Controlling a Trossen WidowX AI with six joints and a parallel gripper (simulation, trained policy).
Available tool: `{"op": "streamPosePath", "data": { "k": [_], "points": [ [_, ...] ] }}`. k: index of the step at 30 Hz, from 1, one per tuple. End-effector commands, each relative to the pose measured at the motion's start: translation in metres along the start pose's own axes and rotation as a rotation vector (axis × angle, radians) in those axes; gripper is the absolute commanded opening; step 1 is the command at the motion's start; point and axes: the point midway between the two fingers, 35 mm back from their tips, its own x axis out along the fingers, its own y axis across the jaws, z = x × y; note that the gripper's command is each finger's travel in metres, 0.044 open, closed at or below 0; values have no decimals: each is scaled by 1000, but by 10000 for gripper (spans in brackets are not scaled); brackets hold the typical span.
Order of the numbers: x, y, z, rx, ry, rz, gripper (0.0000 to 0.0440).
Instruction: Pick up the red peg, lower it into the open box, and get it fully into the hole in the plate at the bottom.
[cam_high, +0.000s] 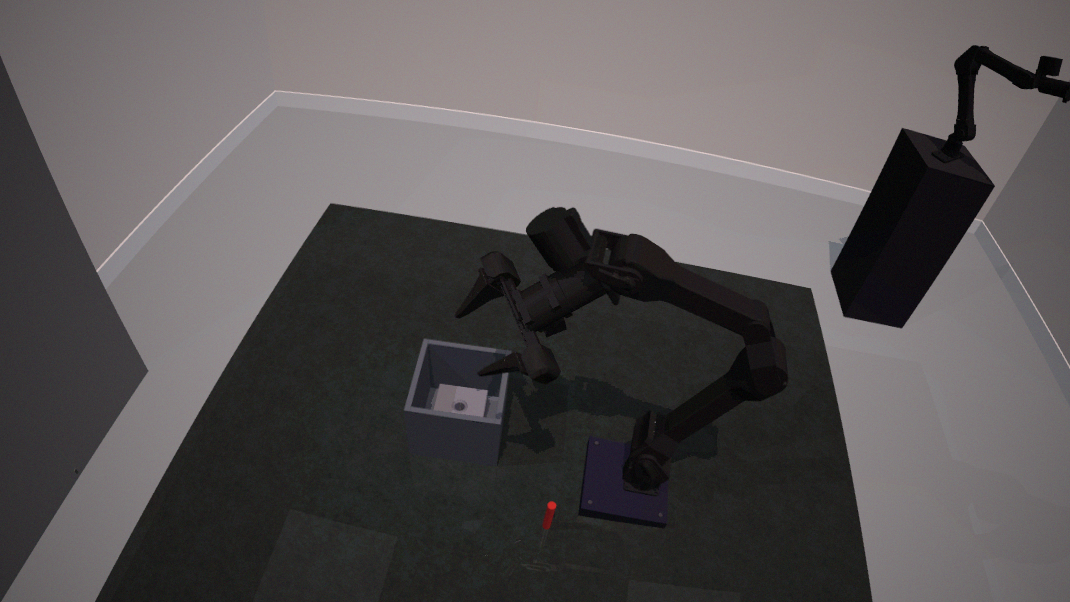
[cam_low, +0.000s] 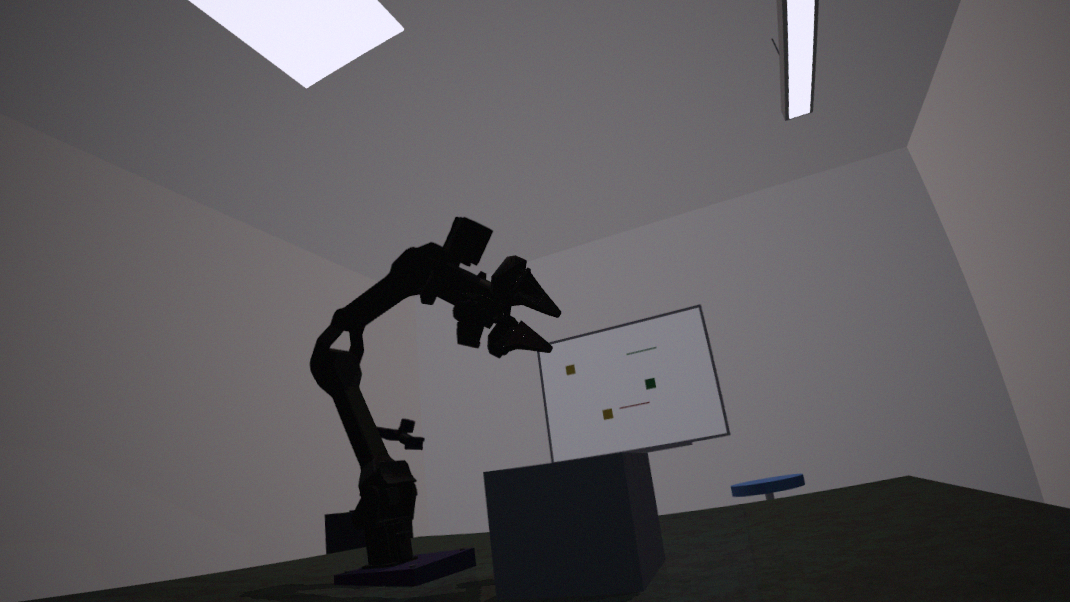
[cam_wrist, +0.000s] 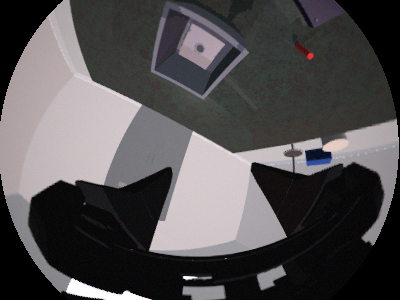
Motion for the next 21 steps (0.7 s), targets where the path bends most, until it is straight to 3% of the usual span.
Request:
{"op": "streamPosePath", "data": {
  "k": [1,21],
  "points": [
    [8,-30,6,-67,-31,-88,435],
    [26,-156,63,-431,-237,-518,425]
  ]
}}
